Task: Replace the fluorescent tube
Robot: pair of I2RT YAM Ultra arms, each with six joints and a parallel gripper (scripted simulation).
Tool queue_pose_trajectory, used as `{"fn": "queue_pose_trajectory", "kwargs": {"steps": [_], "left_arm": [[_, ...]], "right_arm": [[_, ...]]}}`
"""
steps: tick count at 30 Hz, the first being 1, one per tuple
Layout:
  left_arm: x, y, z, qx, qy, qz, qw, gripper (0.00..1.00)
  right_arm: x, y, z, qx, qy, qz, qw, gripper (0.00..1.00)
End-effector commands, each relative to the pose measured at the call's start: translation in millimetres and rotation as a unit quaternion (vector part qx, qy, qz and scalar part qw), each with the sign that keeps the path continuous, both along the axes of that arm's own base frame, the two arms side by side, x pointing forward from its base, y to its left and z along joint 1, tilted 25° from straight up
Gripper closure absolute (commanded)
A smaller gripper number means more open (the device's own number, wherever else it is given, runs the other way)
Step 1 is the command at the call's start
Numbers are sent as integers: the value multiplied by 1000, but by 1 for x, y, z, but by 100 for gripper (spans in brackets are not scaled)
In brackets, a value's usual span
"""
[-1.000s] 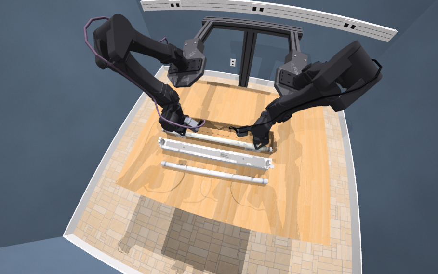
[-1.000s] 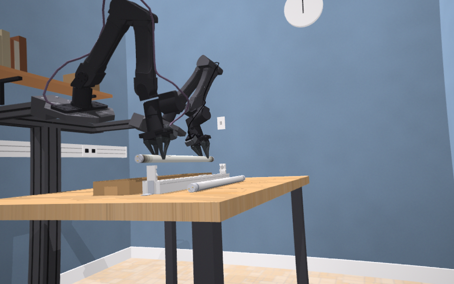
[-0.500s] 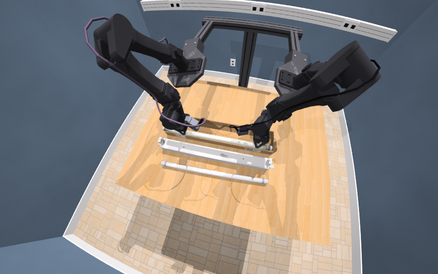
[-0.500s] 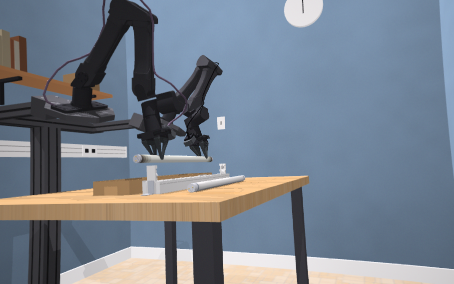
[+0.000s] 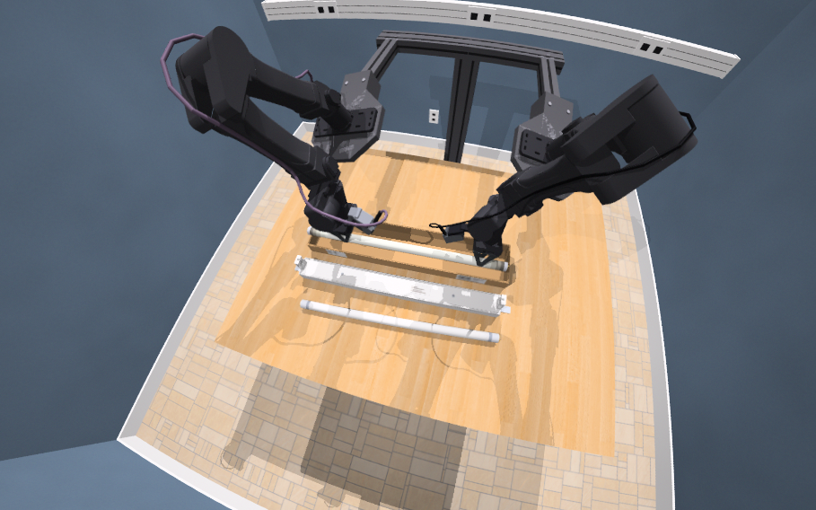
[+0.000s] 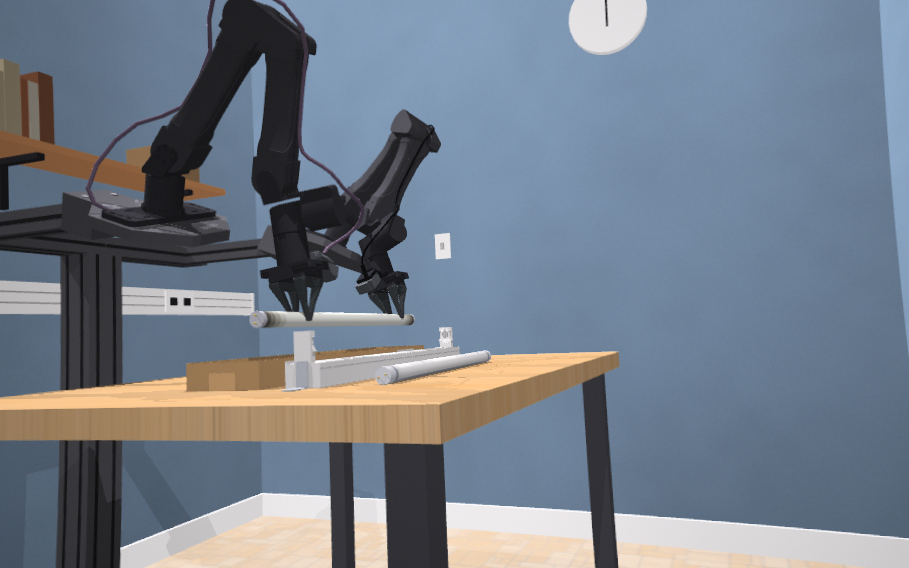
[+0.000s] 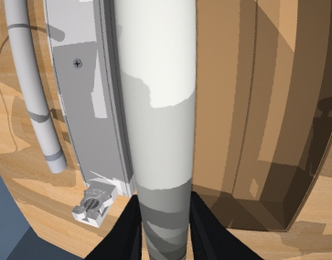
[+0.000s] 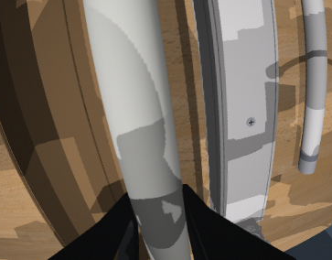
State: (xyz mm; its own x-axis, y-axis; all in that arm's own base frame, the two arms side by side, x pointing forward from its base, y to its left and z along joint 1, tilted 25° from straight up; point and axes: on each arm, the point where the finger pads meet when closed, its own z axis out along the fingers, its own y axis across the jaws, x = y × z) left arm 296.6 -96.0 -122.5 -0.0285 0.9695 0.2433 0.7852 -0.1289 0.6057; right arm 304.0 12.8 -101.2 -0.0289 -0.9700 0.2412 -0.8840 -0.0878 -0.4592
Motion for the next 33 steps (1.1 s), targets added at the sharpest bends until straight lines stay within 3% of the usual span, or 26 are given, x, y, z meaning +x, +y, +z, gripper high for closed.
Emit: {"fn": "queue_pose_trajectory", "kwargs": {"steps": [1, 7, 17, 33], "left_arm": [[7, -12, 4, 0, -6, -14, 1000, 89], [-9, -1, -4, 2, 6, -12, 1000, 89], [-9, -1, -2, -3, -8, 0, 1000, 89], [-37, 4, -13, 6, 2, -5, 1000, 89]], "right_arm": [[25, 13, 19, 11, -42, 14, 999, 89], [-4, 6, -1, 6, -4, 9, 1000, 89], [-4, 5, 1, 7, -16, 6, 1000, 89], [-36, 3, -15, 4, 2, 7, 1000, 89]]}}
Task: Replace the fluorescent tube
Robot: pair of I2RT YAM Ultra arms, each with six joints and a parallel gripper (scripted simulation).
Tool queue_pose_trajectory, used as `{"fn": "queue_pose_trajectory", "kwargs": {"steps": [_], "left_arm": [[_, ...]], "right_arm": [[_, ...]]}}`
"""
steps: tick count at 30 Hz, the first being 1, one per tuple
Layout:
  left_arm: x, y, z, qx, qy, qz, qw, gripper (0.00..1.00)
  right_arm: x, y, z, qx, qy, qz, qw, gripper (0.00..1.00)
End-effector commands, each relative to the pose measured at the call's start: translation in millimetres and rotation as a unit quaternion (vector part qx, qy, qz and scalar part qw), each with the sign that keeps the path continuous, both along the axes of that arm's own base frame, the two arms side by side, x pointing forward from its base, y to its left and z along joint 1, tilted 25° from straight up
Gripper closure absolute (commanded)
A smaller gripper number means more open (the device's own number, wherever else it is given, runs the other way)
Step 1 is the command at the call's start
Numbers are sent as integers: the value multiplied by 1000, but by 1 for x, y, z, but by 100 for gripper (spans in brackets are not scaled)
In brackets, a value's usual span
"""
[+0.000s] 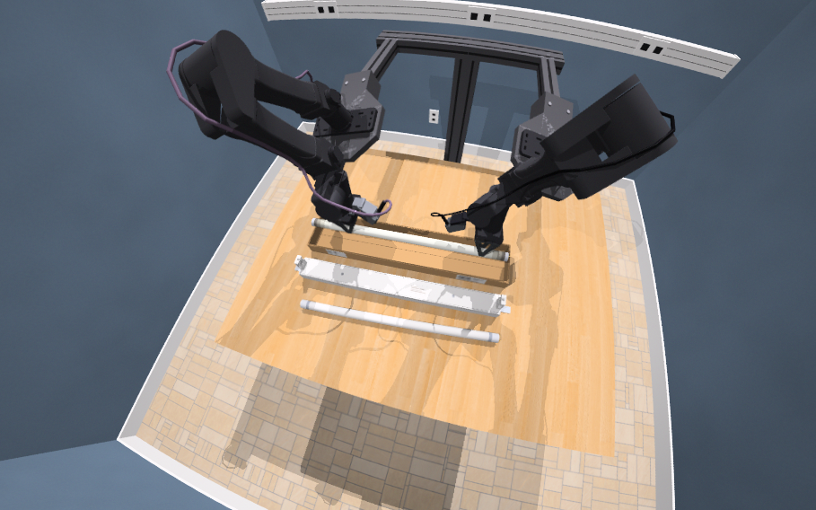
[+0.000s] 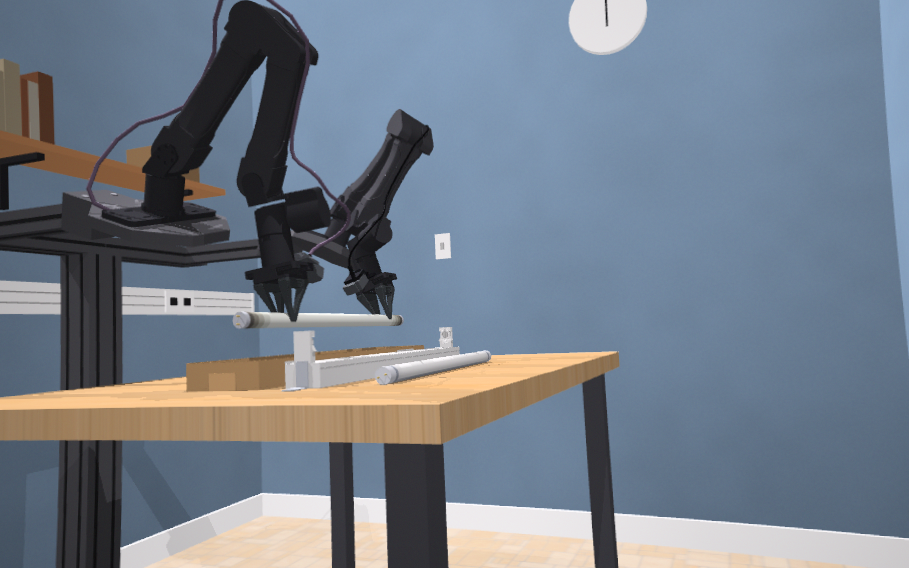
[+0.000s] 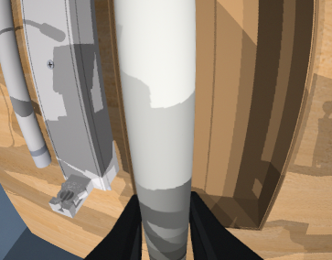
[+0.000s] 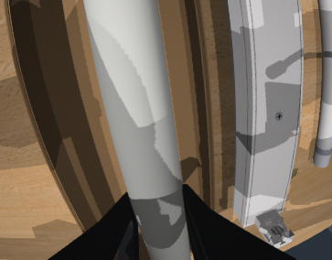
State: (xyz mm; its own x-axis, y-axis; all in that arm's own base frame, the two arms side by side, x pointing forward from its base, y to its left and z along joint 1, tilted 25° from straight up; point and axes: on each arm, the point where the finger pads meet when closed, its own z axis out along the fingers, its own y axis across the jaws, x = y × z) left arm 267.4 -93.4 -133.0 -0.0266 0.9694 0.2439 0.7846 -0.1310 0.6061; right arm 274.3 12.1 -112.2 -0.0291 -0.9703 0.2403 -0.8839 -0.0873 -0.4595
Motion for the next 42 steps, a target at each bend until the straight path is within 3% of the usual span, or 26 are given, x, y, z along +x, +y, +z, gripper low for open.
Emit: {"fn": "queue_pose_trajectory", "kwargs": {"steps": [1, 2, 5, 13, 18, 19, 42], "left_arm": [[1, -4, 0, 0, -4, -6, 1000, 89], [5, -10, 1, 2, -3, -12, 1000, 89], [-1, -5, -1, -1, 0, -11, 1000, 89], [7, -6, 7, -13, -13, -1, 1000, 89], [1, -4, 1, -12, -7, 1, 1000, 89], [-10, 1, -4, -2, 5, -5, 1000, 89], [-18, -4, -8, -6, -2, -5, 1000, 89]], "right_arm": [[8, 5, 4, -1, -18, 11, 1000, 89], [18, 10, 7, 6, -26, 14, 1000, 89], [4, 7, 0, 3, -9, 15, 1000, 89], [7, 8, 1, 6, -13, 14, 1000, 89], [5, 5, 2, 8, -14, 6, 1000, 89], [-9, 3, -6, 4, 5, 8, 1000, 89], [-20, 3, -7, 4, -4, 7, 1000, 89]]}}
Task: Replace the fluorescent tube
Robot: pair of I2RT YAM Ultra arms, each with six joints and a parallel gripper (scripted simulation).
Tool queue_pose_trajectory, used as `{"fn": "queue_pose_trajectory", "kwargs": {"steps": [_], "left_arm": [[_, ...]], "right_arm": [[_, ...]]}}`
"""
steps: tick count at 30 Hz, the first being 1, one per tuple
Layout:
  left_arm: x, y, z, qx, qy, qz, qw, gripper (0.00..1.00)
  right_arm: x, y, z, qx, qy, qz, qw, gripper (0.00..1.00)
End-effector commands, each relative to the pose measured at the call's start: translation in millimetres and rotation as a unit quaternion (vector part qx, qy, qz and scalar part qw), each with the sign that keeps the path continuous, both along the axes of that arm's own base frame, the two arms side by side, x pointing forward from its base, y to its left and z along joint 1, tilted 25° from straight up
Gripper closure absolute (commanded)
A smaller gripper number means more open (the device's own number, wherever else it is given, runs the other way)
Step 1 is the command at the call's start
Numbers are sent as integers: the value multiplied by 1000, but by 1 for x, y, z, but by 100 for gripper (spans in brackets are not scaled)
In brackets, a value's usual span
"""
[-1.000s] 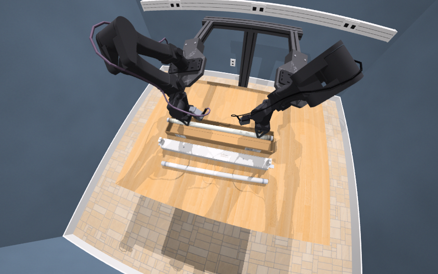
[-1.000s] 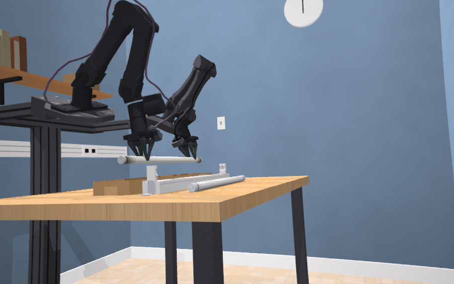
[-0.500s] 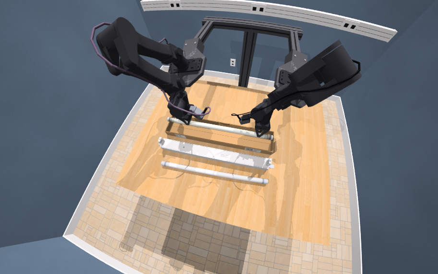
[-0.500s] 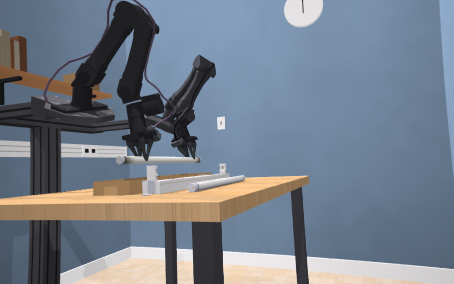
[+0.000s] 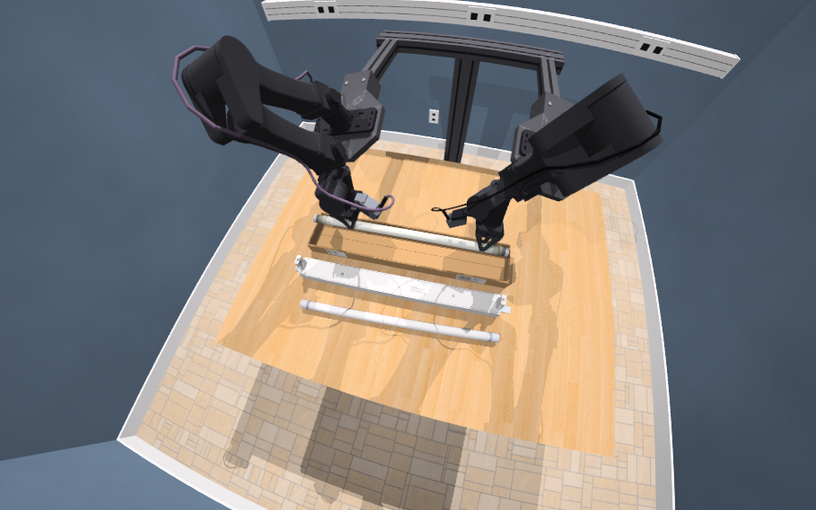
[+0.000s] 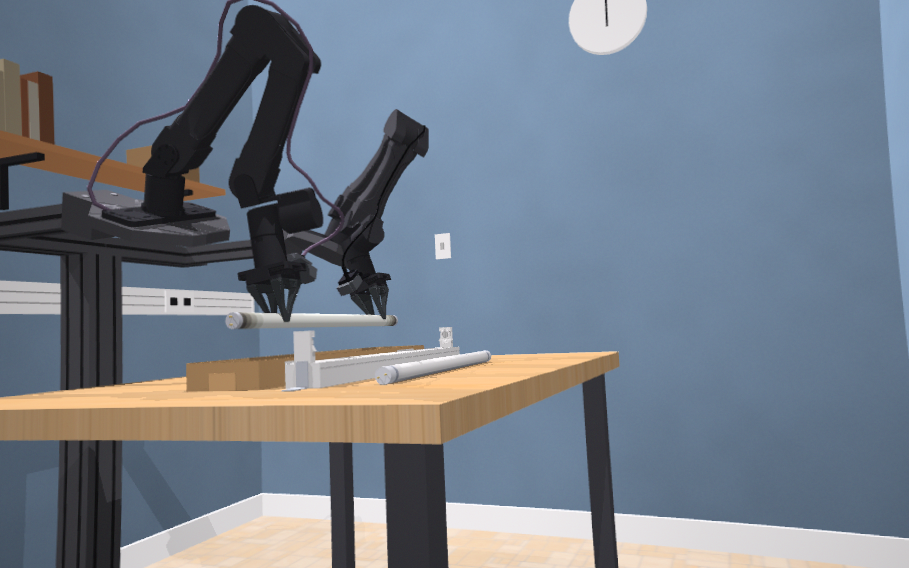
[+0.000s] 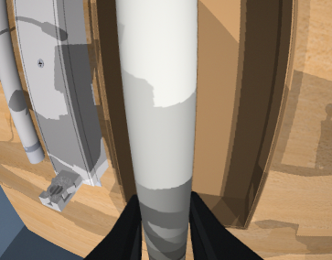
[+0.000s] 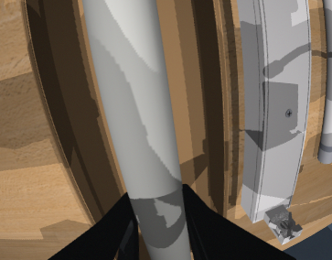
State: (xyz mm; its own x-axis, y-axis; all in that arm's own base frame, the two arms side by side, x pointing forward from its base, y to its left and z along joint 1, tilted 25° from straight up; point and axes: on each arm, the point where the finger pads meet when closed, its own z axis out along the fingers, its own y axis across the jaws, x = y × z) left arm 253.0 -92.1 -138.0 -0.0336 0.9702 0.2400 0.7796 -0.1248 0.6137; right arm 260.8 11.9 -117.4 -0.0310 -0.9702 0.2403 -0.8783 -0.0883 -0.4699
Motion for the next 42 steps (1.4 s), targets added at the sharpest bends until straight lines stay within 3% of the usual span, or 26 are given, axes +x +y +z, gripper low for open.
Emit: {"fn": "queue_pose_trajectory", "kwargs": {"steps": [1, 2, 5, 26, 28, 39, 40, 42], "left_arm": [[-3, -5, -3, -4, 3, -8, 1000, 89], [6, -12, 6, -9, -11, -18, 1000, 89], [9, -9, -2, -10, -9, -6, 1000, 89], [10, 3, -23, -1, 1, -4, 1000, 89], [20, -1, -24, -11, -14, -4, 1000, 89], [8, 7, -32, 8, 8, -9, 1000, 89], [21, 3, -32, -7, -9, -2, 1000, 89], [18, 5, -31, -5, -7, -1, 1000, 89]], "right_arm": [[-1, 6, 0, 7, -5, 7, 1000, 89], [11, 10, 2, 11, -17, 6, 1000, 89], [14, 10, 1, 8, -18, 14, 1000, 89], [11, -3, -22, 6, -3, 4, 1000, 89], [25, -2, -22, 8, -20, 5, 1000, 89], [18, -2, -24, 7, -14, 9, 1000, 89], [24, -6, -31, 6, -14, 3, 1000, 89], [21, -6, -30, 6, -11, 2, 1000, 89]]}}
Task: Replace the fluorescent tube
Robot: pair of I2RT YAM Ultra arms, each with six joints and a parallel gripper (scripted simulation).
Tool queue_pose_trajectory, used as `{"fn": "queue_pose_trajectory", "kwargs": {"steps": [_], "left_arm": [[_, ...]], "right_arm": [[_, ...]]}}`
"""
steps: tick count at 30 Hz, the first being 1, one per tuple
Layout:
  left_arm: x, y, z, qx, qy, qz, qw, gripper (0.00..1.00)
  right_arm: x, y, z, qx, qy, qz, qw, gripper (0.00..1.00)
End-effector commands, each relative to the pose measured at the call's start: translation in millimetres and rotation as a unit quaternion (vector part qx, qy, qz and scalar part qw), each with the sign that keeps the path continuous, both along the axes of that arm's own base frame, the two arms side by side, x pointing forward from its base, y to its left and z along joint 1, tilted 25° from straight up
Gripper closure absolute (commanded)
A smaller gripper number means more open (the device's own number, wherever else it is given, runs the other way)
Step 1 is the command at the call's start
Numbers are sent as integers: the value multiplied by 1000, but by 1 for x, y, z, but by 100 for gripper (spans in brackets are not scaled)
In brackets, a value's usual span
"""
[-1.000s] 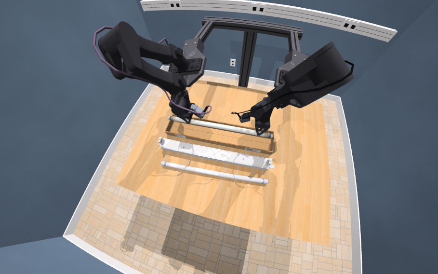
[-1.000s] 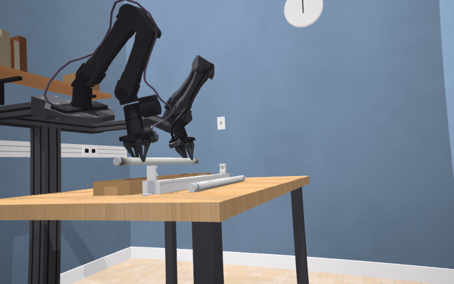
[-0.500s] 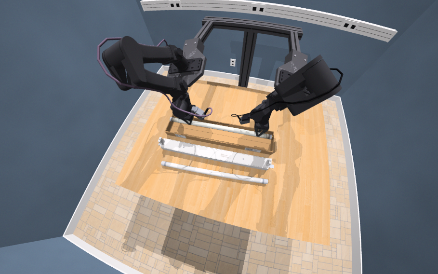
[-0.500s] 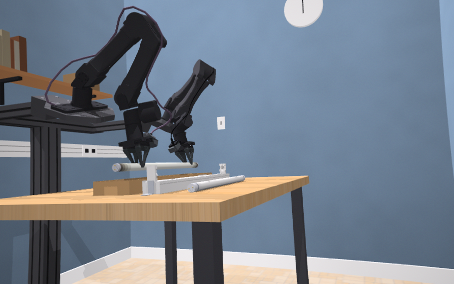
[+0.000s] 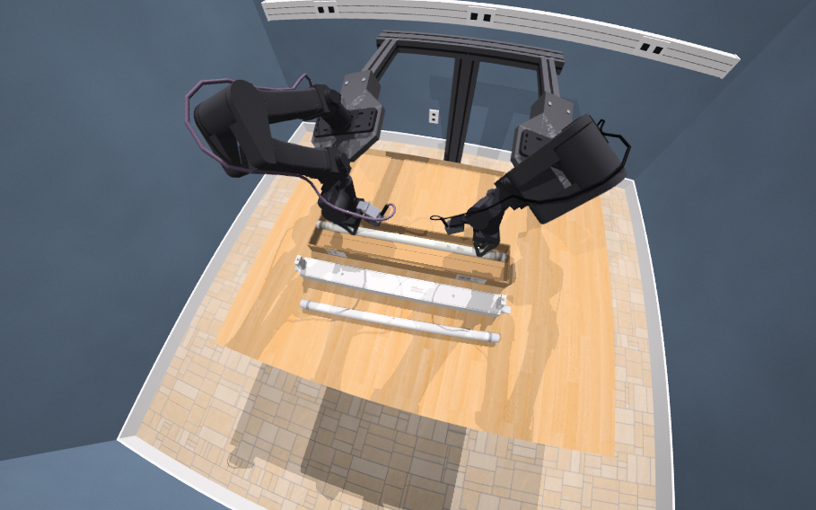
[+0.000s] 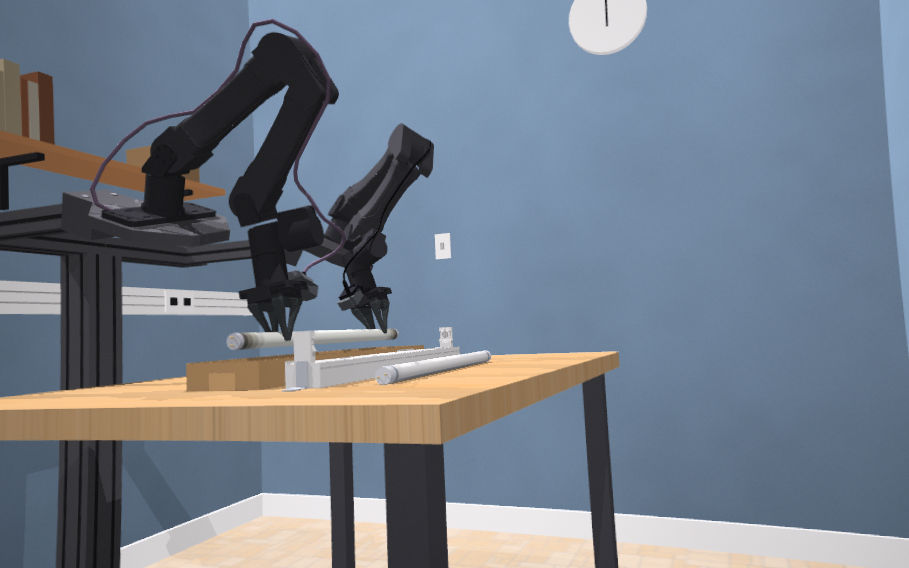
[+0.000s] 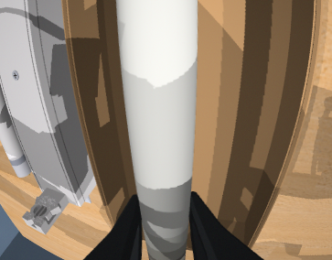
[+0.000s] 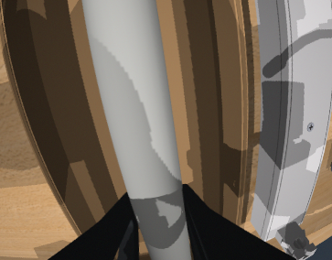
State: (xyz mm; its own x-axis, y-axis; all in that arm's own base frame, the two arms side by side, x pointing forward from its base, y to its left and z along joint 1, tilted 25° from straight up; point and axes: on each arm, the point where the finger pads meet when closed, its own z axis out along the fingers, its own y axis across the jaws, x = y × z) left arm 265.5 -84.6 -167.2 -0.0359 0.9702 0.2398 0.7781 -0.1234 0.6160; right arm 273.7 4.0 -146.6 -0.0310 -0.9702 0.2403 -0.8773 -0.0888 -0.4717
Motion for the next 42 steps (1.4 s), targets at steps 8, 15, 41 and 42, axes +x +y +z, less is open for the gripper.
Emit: {"fn": "queue_pose_trajectory", "kwargs": {"steps": [8, 15, 41, 42], "left_arm": [[8, -2, -10, -5, -6, -5, 1000, 89], [10, 1, -16, -4, -5, -5, 1000, 89], [17, 8, -37, -1, -3, -5, 1000, 89], [17, 8, -37, -1, -4, -5, 1000, 89]], "right_arm": [[10, 0, -9, 6, -11, 4, 1000, 89], [12, -1, -15, 6, -10, 5, 1000, 89], [18, -8, -35, 4, -8, 4, 1000, 89], [19, -8, -36, 5, -9, 4, 1000, 89]]}}
